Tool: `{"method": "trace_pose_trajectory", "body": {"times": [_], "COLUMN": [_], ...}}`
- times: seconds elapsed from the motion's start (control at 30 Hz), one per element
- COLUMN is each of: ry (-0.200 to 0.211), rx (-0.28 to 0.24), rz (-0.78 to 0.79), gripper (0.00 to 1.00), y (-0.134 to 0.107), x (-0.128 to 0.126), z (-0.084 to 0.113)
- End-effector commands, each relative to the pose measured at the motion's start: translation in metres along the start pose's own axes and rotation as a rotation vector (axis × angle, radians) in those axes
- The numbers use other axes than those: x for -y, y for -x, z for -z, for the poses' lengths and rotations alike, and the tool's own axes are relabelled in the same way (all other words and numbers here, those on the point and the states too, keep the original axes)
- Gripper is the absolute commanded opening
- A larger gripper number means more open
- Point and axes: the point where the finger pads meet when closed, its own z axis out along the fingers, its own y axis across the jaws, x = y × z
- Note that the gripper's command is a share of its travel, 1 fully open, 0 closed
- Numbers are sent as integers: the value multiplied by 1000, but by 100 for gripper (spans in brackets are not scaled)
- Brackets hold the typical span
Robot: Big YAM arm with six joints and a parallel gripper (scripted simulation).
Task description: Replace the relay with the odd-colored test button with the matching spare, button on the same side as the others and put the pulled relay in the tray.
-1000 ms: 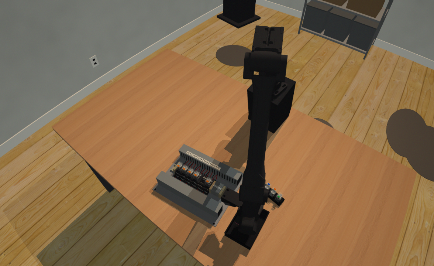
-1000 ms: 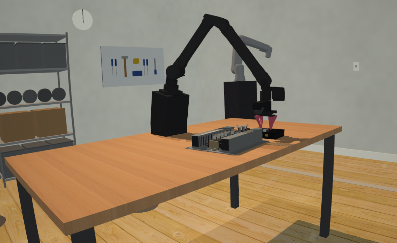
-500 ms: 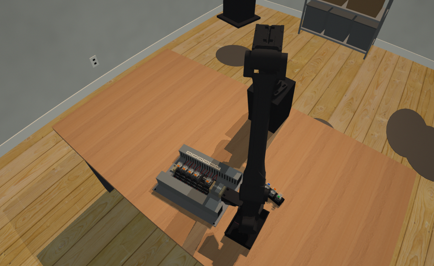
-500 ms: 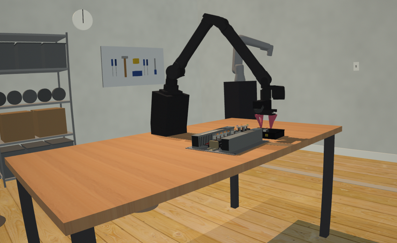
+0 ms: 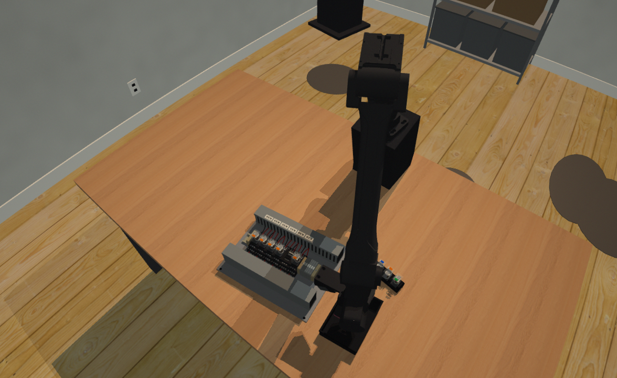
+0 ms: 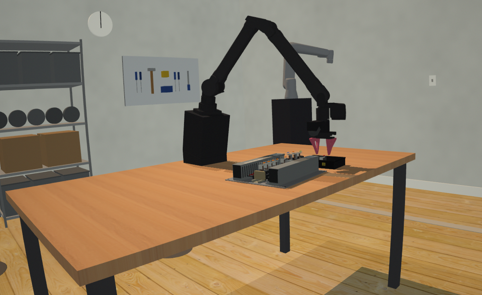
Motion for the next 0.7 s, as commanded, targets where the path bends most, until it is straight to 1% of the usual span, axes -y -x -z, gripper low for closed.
{"method": "trace_pose_trajectory", "body": {"times": [0.0,0.43,0.67], "ry": [38,34,41], "rx": [-13,-11,-13], "rz": [-4,-7,-7], "gripper": [59,59,59], "y": [-8,-6,-7], "x": [-12,-10,-14], "z": [25,25,27]}}
